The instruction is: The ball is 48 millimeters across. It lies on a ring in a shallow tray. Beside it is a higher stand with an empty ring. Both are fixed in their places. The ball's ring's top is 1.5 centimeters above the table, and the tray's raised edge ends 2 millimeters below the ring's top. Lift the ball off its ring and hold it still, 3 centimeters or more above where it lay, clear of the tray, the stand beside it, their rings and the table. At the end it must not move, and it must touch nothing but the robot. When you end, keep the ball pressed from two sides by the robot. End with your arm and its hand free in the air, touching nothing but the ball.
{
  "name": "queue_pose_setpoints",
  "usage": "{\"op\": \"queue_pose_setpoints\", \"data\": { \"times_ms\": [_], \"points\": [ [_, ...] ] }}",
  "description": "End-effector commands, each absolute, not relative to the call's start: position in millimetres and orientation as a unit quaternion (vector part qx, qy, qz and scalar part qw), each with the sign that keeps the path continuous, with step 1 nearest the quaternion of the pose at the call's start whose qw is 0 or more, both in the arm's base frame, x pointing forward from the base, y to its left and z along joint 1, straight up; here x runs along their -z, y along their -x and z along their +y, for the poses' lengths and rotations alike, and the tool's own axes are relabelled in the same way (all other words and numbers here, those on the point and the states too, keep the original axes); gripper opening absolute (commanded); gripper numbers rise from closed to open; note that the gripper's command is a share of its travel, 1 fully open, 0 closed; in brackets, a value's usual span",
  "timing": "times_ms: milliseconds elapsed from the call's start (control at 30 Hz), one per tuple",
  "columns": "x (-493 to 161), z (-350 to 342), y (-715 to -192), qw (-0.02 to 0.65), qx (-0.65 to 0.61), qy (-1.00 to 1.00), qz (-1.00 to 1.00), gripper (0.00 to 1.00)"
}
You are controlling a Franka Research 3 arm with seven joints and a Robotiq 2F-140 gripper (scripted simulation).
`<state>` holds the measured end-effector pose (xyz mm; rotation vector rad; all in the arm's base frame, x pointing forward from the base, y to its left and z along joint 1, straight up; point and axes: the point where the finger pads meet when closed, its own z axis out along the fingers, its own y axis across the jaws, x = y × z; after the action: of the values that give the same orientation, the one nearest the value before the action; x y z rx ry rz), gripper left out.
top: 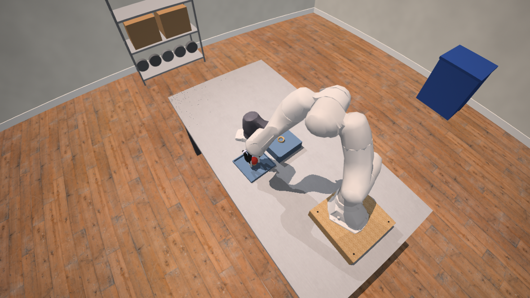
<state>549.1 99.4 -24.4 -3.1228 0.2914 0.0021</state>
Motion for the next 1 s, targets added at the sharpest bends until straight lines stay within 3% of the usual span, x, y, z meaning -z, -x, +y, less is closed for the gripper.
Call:
{"op": "queue_pose_setpoints", "data": {
  "times_ms": [0, 300, 500, 967],
  "points": [
    [25, 99, -550, 0.002, 0.001, 0.995, 0.095, 0.00],
    [21, 99, -550, 0.002, 0.001, 0.995, 0.095, 0.00],
    [-24, 99, -550, 0.002, 0.001, 0.995, 0.095, 0.00],
    [-24, 99, -550, 0.002, 0.001, 0.995, 0.095, 0.00]
  ]
}}
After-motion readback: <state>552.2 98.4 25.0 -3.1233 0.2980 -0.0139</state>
